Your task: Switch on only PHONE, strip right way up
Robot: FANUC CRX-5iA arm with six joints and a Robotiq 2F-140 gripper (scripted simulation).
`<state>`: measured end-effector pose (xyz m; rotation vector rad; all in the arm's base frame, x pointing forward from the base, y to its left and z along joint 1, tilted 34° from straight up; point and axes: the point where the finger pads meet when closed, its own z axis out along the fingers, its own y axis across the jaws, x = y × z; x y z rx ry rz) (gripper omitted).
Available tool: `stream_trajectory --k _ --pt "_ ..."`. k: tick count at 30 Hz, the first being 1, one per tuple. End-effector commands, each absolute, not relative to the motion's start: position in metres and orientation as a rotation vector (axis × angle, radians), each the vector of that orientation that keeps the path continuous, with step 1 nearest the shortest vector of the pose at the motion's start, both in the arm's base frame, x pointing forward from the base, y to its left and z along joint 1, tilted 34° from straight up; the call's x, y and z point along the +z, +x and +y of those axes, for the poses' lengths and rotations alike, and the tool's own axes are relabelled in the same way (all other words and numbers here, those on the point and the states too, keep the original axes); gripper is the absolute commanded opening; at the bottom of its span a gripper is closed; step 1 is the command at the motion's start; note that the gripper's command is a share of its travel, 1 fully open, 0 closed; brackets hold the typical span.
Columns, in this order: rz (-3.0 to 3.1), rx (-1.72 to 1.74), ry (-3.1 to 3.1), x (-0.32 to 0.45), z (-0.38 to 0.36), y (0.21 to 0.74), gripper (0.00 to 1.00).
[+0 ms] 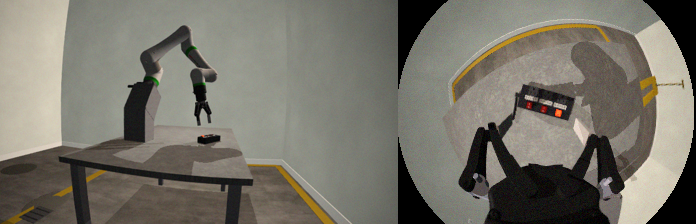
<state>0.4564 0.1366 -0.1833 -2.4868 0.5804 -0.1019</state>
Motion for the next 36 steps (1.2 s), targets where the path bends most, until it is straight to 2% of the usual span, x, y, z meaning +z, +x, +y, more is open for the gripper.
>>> stream_trajectory --k 1,28,36 --pt "0.581 -0.102 -2.487 -0.183 0.136 0.457 1.0" --pt "0.573 -0.102 -2.488 -0.183 0.136 0.457 1.0" --pt "-0.017 -0.039 -2.546 -0.142 0.119 0.474 1.0"
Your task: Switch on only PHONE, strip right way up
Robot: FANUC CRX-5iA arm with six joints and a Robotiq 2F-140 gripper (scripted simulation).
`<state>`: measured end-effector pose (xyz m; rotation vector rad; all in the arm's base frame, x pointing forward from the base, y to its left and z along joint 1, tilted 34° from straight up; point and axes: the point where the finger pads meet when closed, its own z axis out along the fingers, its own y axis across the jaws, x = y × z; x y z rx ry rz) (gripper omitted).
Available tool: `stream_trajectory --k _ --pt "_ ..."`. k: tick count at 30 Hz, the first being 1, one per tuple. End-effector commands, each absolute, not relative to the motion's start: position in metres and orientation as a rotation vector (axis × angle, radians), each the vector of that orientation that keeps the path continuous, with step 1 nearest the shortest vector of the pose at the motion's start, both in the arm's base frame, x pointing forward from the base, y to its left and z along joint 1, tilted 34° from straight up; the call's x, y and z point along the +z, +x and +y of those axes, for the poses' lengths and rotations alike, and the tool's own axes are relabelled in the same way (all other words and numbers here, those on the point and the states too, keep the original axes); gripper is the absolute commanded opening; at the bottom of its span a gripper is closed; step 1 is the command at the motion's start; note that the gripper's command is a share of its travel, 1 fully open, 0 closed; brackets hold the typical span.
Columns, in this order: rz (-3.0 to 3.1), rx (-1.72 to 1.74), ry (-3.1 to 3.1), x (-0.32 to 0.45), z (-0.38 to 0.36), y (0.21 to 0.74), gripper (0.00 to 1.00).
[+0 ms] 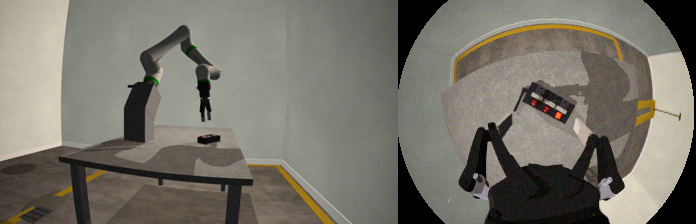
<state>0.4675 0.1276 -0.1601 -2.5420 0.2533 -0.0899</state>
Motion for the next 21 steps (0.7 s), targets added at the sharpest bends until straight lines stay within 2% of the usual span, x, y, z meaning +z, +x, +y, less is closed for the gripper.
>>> stream_trajectory --k 1,21 --pt "-0.057 -0.033 -2.548 -0.139 0.1165 0.475 1.0" --pt "-0.078 -0.036 -2.548 -0.139 0.1162 0.4752 1.0"
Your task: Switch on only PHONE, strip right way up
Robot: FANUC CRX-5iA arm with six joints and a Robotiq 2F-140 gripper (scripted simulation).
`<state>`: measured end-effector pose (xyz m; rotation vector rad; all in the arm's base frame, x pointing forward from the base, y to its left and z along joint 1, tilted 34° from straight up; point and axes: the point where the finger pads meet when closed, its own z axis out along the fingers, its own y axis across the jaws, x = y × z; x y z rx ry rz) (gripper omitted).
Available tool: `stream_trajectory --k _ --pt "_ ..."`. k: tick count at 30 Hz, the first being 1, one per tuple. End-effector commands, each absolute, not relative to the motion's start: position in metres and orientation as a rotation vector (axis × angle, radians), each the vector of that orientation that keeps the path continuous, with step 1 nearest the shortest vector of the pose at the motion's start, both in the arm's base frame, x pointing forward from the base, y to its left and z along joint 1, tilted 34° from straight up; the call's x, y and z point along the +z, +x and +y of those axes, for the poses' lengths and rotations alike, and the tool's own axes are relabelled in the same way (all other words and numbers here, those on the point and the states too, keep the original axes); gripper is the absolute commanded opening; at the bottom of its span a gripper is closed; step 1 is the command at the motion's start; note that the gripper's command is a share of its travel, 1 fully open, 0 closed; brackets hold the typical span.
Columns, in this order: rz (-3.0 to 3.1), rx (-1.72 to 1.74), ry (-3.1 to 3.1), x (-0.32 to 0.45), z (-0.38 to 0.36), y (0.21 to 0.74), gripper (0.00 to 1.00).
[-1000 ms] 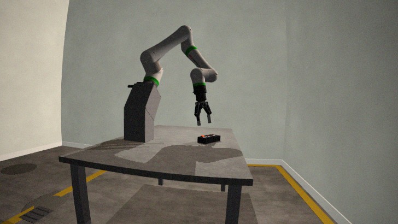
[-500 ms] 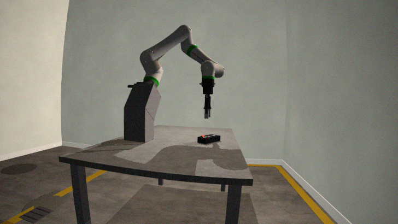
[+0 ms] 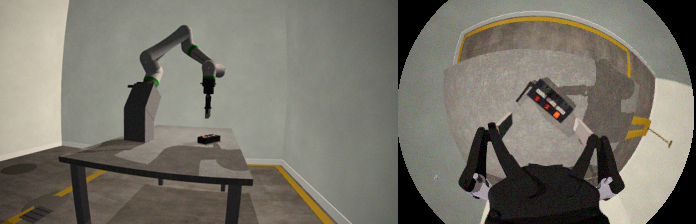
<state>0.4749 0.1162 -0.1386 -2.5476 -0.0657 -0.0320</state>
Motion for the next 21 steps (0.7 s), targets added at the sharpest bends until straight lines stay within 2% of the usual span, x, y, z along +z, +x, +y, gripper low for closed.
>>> stream_trajectory --k 1,18,19,21 --pt "-0.107 -0.045 -2.547 -0.14 0.117 0.475 1.0" --pt "-1.056 -0.32 -2.37 -0.19 0.131 0.484 1.0" --pt "-1.106 -0.337 -2.349 -0.19 0.131 0.484 0.0" --pt "-1.155 -0.355 -2.327 -0.19 0.131 0.484 0.0"
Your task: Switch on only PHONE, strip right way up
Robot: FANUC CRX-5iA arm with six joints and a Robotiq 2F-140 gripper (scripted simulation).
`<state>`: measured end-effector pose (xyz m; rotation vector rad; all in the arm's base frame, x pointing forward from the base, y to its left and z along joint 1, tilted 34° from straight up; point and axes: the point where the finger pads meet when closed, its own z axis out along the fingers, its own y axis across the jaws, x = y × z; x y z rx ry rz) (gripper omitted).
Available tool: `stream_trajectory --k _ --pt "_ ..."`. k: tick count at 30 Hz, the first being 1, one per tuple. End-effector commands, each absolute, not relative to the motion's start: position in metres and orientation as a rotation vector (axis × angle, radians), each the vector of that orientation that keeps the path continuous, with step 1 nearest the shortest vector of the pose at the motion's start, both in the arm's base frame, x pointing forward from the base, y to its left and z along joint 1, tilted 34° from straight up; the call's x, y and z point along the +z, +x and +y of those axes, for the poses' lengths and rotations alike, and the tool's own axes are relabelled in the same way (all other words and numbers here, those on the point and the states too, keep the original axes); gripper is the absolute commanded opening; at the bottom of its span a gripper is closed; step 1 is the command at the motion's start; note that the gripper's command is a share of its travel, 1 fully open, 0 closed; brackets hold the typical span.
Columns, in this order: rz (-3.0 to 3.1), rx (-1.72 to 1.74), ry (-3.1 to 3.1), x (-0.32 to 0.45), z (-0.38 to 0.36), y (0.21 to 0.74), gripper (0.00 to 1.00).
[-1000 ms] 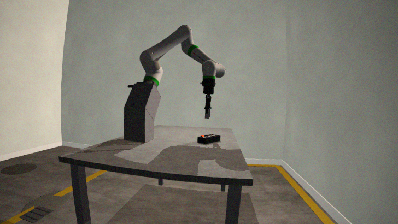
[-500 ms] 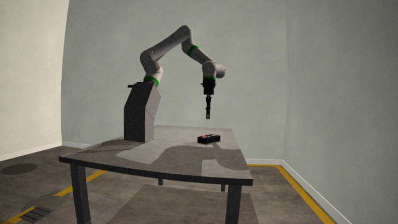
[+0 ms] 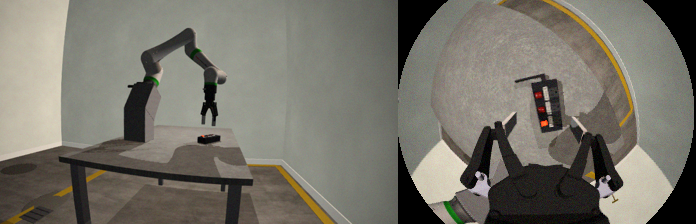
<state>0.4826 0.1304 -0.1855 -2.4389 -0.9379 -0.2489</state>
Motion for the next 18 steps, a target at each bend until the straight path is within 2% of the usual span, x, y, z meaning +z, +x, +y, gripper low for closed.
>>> stream_trajectory --k 1,18 --pt "-1.155 -0.355 -2.327 -0.1898 0.1314 0.4839 0.0" --pt "-1.235 -0.389 -2.284 -0.1898 0.1314 0.4839 0.0"
